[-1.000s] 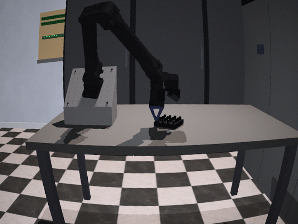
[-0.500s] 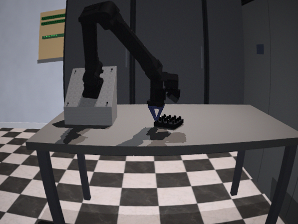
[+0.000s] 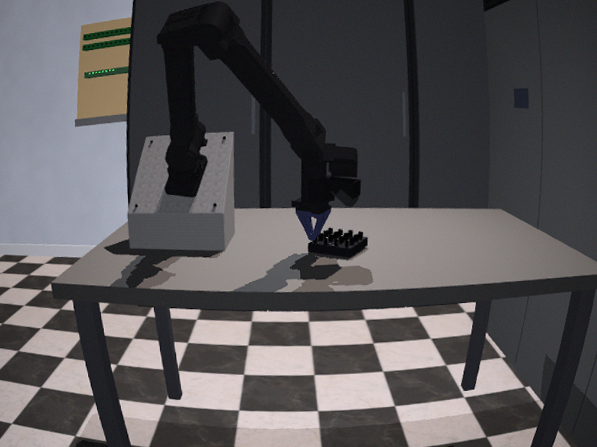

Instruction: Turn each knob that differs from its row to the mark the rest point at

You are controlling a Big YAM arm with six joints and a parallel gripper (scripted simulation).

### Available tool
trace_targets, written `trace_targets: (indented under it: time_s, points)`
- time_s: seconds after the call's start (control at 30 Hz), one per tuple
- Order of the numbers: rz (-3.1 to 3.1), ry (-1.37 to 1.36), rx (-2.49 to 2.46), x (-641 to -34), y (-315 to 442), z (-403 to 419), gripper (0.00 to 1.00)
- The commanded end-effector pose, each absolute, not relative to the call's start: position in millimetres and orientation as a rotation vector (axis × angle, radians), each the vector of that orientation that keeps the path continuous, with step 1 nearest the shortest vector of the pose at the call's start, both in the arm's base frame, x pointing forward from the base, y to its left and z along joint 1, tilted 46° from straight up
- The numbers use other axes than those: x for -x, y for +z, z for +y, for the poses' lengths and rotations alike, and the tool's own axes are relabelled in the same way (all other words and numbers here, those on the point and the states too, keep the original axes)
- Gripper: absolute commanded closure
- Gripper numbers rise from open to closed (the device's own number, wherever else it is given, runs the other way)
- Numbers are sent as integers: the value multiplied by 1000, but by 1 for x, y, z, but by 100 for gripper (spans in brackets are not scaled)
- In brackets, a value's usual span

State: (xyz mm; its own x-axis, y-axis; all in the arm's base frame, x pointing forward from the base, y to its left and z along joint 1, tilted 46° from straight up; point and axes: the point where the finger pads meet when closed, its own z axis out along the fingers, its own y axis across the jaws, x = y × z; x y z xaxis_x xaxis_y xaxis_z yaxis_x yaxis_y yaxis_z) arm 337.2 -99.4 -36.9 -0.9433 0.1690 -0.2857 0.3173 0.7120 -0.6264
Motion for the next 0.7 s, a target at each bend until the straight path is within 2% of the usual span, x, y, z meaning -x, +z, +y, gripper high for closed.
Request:
trace_targets:
  time_s: [0.0, 0.67]
  points:
    - [2629, -1041, -501, -351, -29, -105, 92]
    - [2624, -1021, -532, -351, -31, -103, 92]
